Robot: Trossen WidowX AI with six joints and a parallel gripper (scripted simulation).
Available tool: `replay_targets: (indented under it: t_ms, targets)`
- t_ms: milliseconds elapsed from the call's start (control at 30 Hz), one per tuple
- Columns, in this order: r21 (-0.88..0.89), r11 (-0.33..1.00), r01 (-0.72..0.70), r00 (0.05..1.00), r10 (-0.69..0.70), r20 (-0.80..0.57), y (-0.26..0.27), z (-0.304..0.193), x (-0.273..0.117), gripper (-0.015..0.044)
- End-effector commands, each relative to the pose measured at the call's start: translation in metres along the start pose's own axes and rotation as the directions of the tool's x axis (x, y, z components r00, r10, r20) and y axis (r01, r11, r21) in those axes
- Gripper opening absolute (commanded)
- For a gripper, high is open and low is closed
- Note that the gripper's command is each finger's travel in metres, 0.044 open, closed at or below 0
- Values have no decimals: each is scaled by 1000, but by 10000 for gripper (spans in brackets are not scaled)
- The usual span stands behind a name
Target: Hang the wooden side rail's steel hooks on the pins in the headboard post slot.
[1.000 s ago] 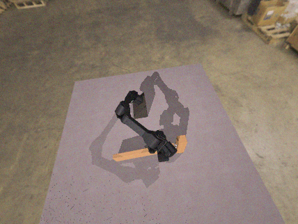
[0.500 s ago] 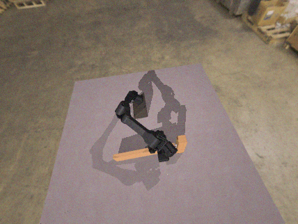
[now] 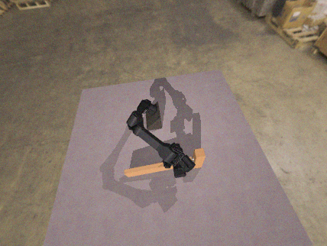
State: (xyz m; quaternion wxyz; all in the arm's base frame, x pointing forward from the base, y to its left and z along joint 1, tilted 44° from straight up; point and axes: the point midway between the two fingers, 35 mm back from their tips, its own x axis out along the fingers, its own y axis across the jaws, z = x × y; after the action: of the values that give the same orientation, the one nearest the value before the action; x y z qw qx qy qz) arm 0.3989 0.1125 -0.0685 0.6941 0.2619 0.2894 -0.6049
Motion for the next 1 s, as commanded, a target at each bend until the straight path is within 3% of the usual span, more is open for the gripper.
replay_targets:
  t_ms: [0, 967]
  targets:
    - [1, 1000, -9, 1000, 9, -4, 1, -3, -4, 0]
    - [1, 1000, -9, 1000, 9, -4, 0, -6, -5, 0]
